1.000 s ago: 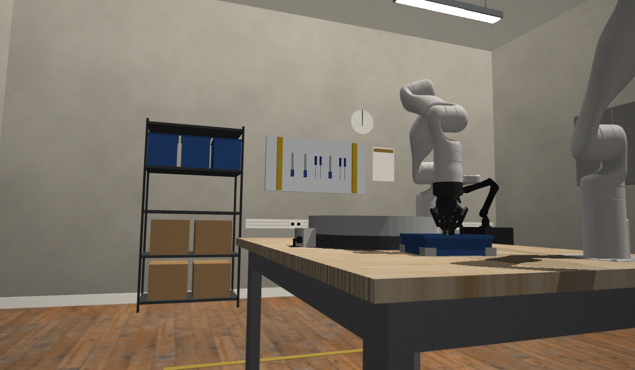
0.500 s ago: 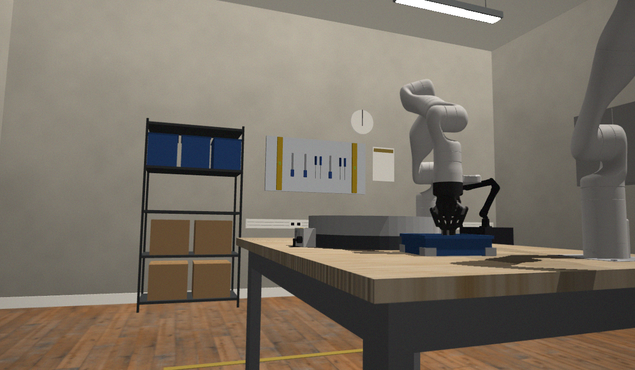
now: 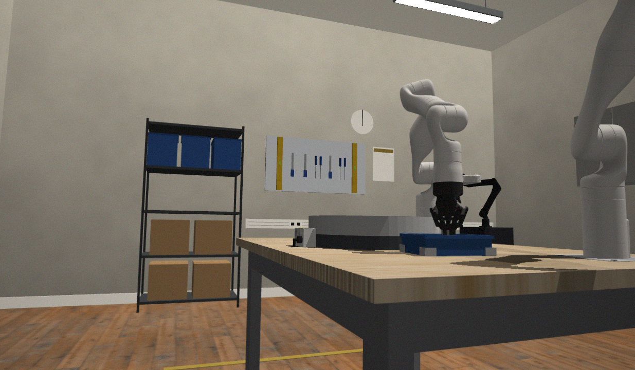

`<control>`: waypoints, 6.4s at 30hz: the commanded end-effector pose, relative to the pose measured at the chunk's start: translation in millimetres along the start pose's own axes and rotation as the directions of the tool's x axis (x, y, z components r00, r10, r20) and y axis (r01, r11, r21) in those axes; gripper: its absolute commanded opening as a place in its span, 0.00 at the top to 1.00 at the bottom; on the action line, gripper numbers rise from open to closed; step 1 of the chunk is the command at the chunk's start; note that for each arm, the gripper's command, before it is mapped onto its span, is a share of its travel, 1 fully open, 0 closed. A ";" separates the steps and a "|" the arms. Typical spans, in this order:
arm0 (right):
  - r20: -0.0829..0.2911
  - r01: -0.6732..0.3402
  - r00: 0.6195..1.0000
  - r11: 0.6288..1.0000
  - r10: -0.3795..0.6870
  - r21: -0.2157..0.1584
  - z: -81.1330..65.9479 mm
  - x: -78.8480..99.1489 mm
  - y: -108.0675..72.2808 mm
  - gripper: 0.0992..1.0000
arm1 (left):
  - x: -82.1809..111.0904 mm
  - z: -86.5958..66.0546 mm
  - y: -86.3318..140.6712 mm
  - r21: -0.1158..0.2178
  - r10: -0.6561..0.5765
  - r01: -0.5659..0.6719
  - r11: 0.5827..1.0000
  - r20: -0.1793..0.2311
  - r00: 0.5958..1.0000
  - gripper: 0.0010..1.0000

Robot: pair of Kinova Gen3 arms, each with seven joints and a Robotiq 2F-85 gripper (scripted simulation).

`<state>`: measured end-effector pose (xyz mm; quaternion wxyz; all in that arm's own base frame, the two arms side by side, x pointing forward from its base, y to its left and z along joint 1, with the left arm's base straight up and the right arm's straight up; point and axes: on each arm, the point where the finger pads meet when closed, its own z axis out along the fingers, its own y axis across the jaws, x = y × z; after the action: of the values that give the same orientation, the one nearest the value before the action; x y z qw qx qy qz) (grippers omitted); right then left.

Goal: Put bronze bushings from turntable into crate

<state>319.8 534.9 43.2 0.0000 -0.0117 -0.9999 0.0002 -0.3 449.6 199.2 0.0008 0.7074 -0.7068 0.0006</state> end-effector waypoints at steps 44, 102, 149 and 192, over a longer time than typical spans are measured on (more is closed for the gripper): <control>0.001 0.000 1.000 1.000 0.000 -0.002 -104.1 -0.3 0.5 0.86 | -0.4 -0.8 0.1 0.000 0.000 0.000 1.000 0.002 1.000 0.00; 0.001 0.000 1.000 1.000 0.000 -0.002 -104.5 -0.3 0.5 0.86 | -0.4 -0.8 0.1 0.000 0.000 0.000 1.000 0.002 1.000 0.00; 0.002 -0.001 1.000 1.000 0.001 0.000 -103.8 29.3 -150.7 0.87 | -0.4 -0.8 0.1 0.000 0.000 0.000 1.000 0.002 1.000 0.00; 0.001 0.000 1.000 1.000 0.000 -0.001 -103.1 62.4 -328.3 0.87 | -0.4 -0.8 0.1 0.000 0.000 0.000 1.000 0.002 1.000 0.00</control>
<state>249.4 207.9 146.1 -0.0001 -0.0117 -0.9999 0.0002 -0.3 449.6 199.2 0.0008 0.7074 -0.7068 0.0006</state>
